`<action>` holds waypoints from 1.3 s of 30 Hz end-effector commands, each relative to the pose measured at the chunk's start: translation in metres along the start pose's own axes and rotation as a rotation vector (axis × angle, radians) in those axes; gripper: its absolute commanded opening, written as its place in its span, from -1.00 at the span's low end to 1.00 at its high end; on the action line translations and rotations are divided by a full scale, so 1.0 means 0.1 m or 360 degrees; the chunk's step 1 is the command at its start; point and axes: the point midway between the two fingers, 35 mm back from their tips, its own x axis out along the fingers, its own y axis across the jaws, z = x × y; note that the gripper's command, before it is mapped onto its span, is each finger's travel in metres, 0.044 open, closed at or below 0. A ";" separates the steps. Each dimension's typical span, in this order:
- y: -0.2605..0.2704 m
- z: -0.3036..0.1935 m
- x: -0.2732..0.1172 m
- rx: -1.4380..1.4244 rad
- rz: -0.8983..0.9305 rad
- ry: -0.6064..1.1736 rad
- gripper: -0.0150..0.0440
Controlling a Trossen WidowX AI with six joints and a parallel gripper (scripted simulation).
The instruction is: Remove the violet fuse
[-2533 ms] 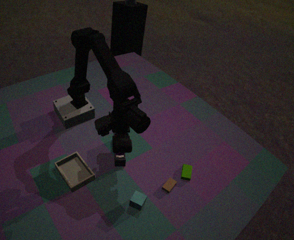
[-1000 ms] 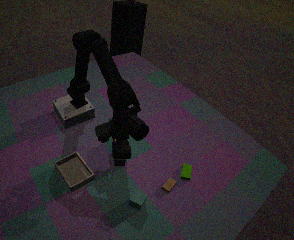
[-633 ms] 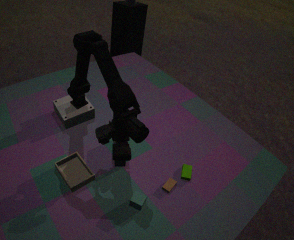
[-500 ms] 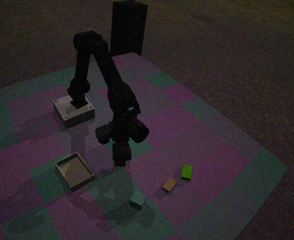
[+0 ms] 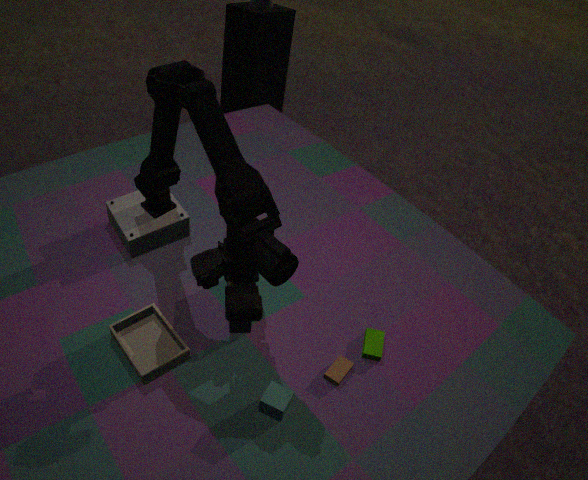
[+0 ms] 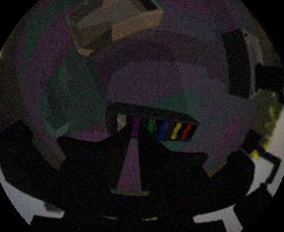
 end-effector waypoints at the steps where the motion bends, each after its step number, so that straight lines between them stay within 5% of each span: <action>1: 0.00 0.00 -0.02 0.0000 0.0000 -0.0001 -0.49; 39: 0.01 0.00 -0.21 -0.0002 0.0002 -0.0003 -0.49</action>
